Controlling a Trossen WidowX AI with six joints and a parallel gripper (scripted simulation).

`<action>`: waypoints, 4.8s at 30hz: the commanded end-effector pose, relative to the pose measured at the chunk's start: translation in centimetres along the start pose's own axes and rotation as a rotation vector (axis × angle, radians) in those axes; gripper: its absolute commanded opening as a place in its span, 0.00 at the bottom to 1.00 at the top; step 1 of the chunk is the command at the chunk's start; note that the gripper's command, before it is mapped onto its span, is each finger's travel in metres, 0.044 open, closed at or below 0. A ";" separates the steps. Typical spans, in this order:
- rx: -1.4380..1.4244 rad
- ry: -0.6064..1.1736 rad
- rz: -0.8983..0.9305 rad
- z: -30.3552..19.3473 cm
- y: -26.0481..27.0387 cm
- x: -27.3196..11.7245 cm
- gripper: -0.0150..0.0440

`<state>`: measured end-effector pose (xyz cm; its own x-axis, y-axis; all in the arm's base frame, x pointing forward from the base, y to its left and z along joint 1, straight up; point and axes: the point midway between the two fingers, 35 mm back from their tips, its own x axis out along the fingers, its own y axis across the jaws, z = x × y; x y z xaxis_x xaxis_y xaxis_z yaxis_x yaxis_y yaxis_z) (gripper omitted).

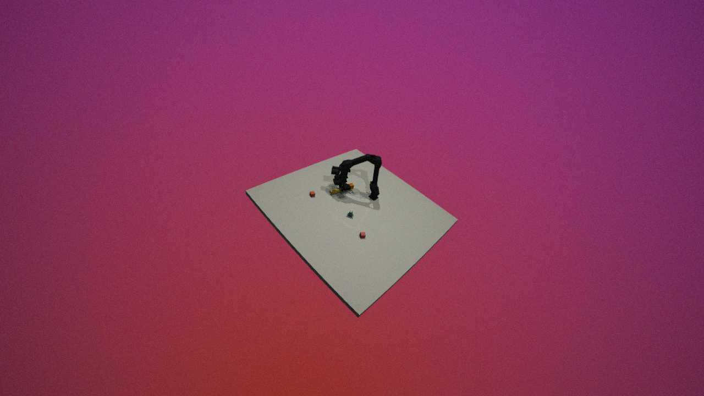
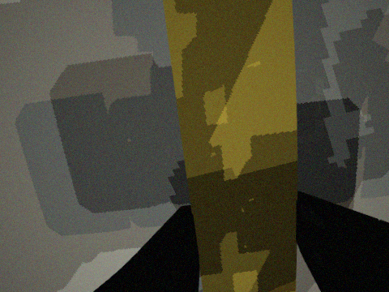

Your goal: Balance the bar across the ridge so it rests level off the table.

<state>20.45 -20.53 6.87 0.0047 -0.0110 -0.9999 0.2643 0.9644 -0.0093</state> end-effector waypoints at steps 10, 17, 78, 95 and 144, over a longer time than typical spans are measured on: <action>0.002 -0.013 -0.005 0.2 -0.1 -3.8 0.25; 0.002 -0.013 -0.004 0.1 0.0 -5.6 0.25; 0.463 -0.018 0.014 7.8 14.7 -8.6 0.25; 0.633 -0.015 0.021 8.4 21.1 -8.7 0.25; 0.758 -0.012 0.025 7.7 25.5 -4.3 0.25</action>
<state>34.61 1.99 11.11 0.0277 -0.0027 -0.9996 0.8544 0.5191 0.0223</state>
